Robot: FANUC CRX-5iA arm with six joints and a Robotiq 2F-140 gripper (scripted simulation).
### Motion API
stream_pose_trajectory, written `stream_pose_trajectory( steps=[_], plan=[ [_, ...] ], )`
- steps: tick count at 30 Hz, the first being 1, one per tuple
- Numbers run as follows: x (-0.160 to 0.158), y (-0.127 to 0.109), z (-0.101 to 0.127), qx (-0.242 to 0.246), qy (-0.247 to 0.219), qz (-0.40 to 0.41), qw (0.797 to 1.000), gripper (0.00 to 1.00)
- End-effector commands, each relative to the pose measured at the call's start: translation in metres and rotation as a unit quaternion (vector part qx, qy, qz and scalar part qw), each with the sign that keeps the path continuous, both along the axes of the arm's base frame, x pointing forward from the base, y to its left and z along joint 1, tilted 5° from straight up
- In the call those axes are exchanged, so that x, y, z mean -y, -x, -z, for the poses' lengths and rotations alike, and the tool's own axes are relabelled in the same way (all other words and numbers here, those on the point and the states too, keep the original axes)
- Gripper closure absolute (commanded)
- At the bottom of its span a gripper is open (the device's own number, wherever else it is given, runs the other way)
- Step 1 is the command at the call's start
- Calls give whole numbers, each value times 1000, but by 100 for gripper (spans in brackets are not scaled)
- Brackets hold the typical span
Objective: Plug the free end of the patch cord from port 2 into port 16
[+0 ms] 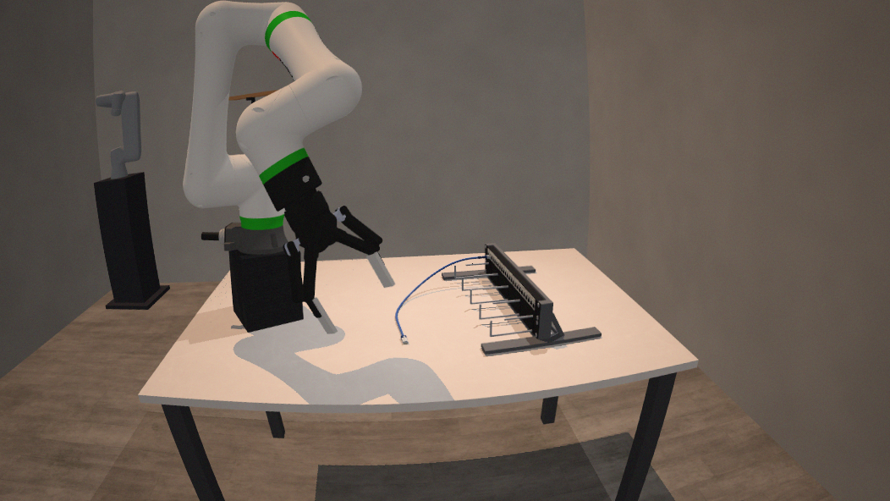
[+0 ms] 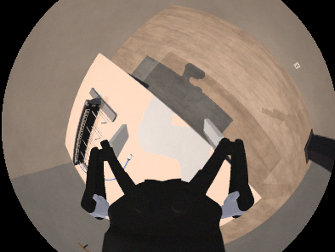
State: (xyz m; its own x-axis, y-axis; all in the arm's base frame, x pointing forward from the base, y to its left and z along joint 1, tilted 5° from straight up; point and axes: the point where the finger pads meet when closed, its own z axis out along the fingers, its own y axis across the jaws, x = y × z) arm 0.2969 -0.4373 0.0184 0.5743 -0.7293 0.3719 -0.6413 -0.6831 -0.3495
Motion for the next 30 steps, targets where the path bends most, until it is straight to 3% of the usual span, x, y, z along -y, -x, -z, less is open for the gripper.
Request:
stream_pose_trajectory(
  steps=[1,11,13,14,20,28,30],
  plan=[
    [-15,-9,6,-13,18,-54,998,0],
    [-63,-32,22,-47,73,-224,971,0],
    [-63,-32,22,-47,73,-224,971,0],
    [-77,-37,26,-55,88,-271,957,0],
    [-101,-46,34,-67,115,-359,924,0],
    [-135,-56,44,-80,152,-480,860,0],
    [-135,-56,44,-80,152,-480,860,0]
  ],
)
